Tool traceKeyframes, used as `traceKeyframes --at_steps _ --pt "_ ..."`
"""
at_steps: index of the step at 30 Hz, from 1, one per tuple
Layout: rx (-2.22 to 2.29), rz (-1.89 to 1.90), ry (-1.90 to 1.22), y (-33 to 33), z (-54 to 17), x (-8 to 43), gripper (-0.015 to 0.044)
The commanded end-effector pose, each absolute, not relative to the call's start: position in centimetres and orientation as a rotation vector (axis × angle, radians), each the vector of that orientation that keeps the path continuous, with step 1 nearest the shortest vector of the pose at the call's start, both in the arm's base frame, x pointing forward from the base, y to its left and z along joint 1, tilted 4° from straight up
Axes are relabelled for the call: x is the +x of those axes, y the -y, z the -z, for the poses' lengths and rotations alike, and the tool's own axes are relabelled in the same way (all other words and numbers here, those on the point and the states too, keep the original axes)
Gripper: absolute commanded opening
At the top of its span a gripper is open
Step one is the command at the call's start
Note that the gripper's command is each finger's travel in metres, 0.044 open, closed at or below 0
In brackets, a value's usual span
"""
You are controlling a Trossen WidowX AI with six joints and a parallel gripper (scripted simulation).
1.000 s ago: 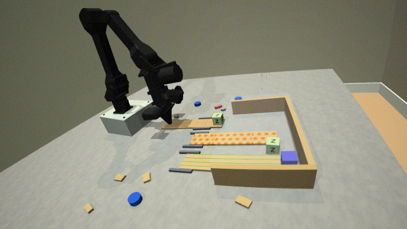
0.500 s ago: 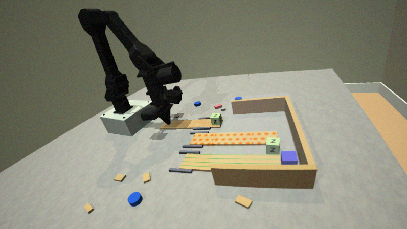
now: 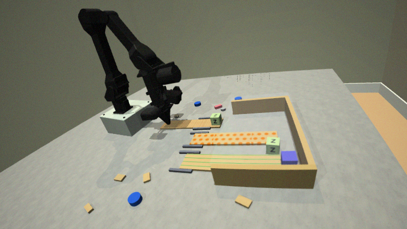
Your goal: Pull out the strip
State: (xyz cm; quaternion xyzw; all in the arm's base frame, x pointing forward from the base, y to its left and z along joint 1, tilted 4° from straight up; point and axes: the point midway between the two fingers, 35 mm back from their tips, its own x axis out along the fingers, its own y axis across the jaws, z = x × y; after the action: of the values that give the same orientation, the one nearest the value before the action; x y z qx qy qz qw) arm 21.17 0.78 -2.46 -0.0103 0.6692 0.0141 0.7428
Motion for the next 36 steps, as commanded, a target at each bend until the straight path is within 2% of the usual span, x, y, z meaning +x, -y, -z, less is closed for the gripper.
traceKeyframes --at_steps 1,8,13,19,36 --pt "-0.025 -0.032 -1.488 -0.7 2.8 20.4 0.0" --pt "-0.025 -0.032 -1.488 -0.7 2.8 20.4 0.0" --pt "-0.024 -0.032 -1.486 -0.8 -1.5 21.0 0.0" --pt "-0.025 -0.032 -1.487 -0.8 -1.8 20.9 0.0" --pt "-0.004 -0.013 -1.483 -0.9 -2.6 26.6 0.044"
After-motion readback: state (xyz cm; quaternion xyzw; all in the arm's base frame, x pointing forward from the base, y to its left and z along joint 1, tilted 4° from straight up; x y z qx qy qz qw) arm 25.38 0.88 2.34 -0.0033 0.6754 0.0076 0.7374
